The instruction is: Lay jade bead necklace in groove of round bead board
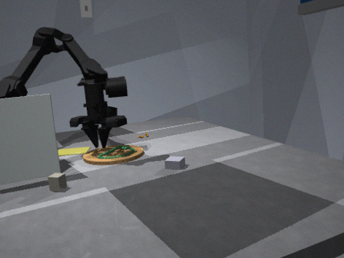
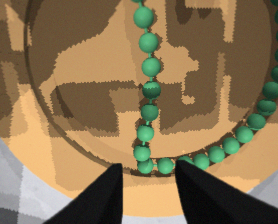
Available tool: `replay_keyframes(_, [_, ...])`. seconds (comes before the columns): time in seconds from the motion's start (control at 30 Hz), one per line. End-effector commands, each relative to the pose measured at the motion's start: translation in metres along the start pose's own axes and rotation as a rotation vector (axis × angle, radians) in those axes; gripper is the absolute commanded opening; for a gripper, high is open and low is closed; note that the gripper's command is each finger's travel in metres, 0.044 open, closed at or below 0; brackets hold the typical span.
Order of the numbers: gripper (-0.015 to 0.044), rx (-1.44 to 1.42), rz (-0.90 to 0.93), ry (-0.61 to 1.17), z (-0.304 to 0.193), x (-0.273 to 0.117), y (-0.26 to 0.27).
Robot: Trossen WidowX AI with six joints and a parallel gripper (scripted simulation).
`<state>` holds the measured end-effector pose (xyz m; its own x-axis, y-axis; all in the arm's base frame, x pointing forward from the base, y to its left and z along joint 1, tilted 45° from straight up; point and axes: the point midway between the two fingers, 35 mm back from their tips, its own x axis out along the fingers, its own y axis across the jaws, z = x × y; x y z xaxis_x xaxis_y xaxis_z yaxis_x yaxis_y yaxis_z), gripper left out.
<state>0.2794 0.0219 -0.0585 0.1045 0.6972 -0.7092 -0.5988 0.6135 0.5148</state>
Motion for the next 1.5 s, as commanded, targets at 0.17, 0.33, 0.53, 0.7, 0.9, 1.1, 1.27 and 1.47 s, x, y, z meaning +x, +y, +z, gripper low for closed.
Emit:
replay_keyframes(0.17, [0.012, 0.01, 0.006, 0.005, -0.002, 0.017, 0.002])
replay_keyframes(0.33, [0.012, 0.01, 0.006, 0.005, -0.002, 0.025, 0.002])
replay_keyframes(0.53, [0.012, 0.01, 0.006, 0.005, -0.002, 0.027, 0.002])
replay_keyframes(0.7, [0.0067, 0.0, 0.0, 0.008, -0.001, 0.026, 0.0])
replay_keyframes(0.9, [0.0, 0.0, 0.0, 0.008, -0.001, 0.026, 0.0])
replay_keyframes(1.1, [0.0, 0.0, 0.0, 0.008, -0.001, 0.026, 0.0])
replay_keyframes(1.27, [0.0, 0.0, 0.0, 0.008, -0.001, 0.026, 0.0])
replay_keyframes(1.47, [0.0, 0.0, 0.0, 0.008, -0.001, 0.026, 0.0])
